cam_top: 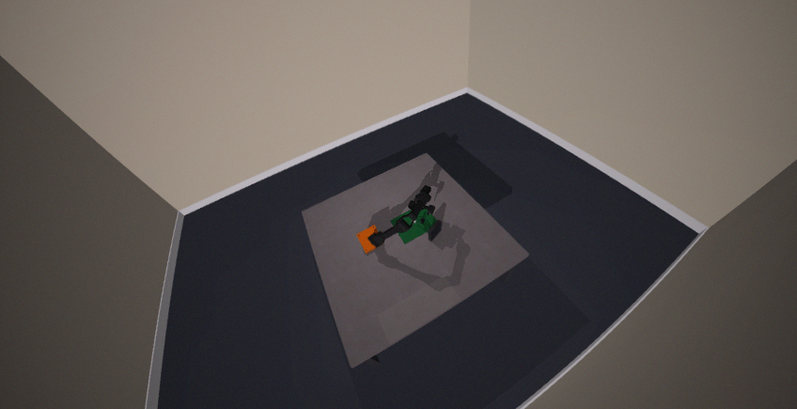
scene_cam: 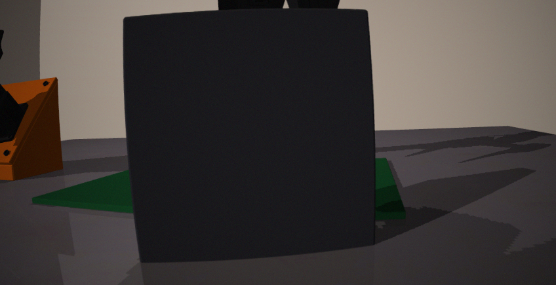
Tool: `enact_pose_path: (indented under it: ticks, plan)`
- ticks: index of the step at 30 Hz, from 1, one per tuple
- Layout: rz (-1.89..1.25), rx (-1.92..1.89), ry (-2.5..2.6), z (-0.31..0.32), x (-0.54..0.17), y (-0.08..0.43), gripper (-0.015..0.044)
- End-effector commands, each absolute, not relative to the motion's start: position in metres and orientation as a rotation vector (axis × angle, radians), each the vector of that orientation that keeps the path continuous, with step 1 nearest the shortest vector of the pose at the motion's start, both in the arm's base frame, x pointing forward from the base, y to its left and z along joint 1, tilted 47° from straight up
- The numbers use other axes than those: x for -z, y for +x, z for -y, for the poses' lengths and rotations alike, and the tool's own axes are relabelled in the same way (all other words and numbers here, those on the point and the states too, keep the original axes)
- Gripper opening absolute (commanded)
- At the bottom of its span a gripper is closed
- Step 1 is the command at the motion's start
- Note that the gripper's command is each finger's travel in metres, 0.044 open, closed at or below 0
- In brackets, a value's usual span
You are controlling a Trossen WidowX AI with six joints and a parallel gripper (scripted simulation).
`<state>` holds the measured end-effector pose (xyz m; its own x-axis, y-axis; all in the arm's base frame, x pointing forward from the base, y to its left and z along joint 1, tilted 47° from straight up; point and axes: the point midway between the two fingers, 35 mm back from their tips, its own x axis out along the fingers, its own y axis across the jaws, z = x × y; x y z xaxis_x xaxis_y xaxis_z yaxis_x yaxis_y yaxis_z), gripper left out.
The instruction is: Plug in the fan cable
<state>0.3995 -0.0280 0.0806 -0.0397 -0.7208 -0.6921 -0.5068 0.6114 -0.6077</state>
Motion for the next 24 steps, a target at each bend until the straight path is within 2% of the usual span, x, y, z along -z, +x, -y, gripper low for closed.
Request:
enact_pose_path:
  ticks: [1,24]
  plan:
    - [-1.736,0.243,-1.016,0.054,-0.057,0.393,0.0440]
    - [-1.735,0.244,-1.016,0.073,-0.039,0.392,0.0440]
